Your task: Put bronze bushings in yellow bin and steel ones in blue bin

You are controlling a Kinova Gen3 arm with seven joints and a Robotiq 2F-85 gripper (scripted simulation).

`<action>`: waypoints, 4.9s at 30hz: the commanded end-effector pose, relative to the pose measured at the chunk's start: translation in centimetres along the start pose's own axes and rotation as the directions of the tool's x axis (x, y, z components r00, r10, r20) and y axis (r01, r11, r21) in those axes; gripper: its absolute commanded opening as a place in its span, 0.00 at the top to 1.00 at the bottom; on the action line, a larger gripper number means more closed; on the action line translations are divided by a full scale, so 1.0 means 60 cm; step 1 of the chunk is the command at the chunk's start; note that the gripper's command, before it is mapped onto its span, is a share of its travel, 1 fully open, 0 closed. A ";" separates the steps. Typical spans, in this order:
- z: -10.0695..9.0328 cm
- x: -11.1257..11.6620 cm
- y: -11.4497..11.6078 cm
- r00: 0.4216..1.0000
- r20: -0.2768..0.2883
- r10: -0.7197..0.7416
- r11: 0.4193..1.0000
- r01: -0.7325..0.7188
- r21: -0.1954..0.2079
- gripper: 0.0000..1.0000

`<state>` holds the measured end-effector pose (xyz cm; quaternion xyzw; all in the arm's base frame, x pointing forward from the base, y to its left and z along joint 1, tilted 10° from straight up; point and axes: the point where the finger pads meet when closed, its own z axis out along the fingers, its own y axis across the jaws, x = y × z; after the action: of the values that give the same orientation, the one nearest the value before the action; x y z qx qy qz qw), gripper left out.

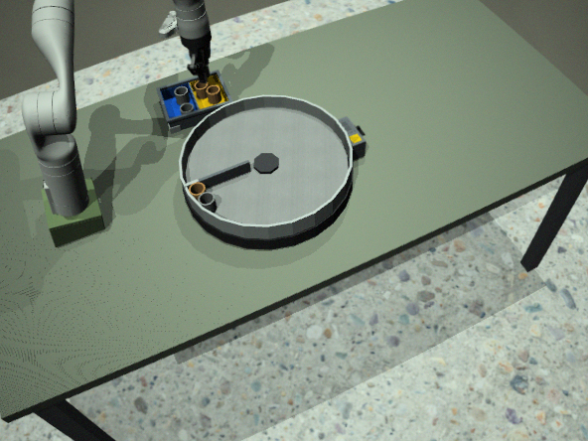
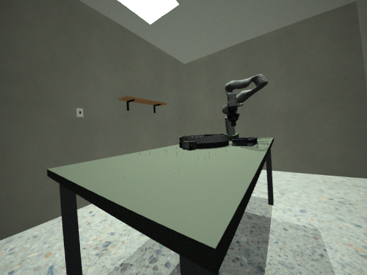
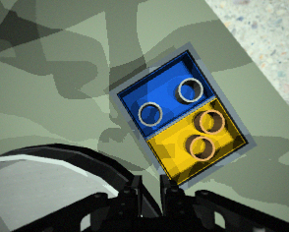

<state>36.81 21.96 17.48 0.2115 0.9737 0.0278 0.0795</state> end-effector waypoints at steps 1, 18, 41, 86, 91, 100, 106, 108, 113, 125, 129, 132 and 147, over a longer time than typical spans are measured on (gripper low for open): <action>0.000 -0.008 -0.030 0.998 -0.004 0.055 0.998 -0.055 -0.003 0.82; 0.010 -0.045 -0.215 0.934 -0.005 0.358 0.934 -0.358 -0.002 0.82; 0.021 -0.090 -0.437 0.738 -0.006 0.675 0.738 -0.675 0.000 0.82; 0.097 -0.101 -0.493 0.672 -0.005 0.741 0.672 -0.741 0.001 0.82; 0.097 -0.101 -0.493 0.672 -0.005 0.741 0.672 -0.741 0.001 0.82; 0.108 -0.101 -0.493 0.672 -0.005 0.740 0.672 -0.740 0.001 0.82; 0.119 -0.100 -0.493 0.672 -0.005 0.740 0.672 -0.740 0.001 0.82; 0.119 -0.100 -0.493 0.672 -0.005 0.740 0.672 -0.740 0.001 0.82; 0.128 -0.100 -0.493 0.672 -0.005 0.740 0.672 -0.740 0.001 0.82; 0.142 -0.100 -0.493 0.672 -0.005 0.741 0.672 -0.741 0.001 0.82; 0.142 -0.100 -0.493 0.672 -0.005 0.741 0.672 -0.741 0.001 0.82; 0.142 -0.100 -0.493 0.672 -0.005 0.741 0.672 -0.741 0.001 0.82; 0.141 -0.104 -0.490 0.674 -0.005 0.739 0.674 -0.739 -0.005 1.00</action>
<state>31.83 -7.17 7.41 0.5865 0.8054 0.0609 0.0608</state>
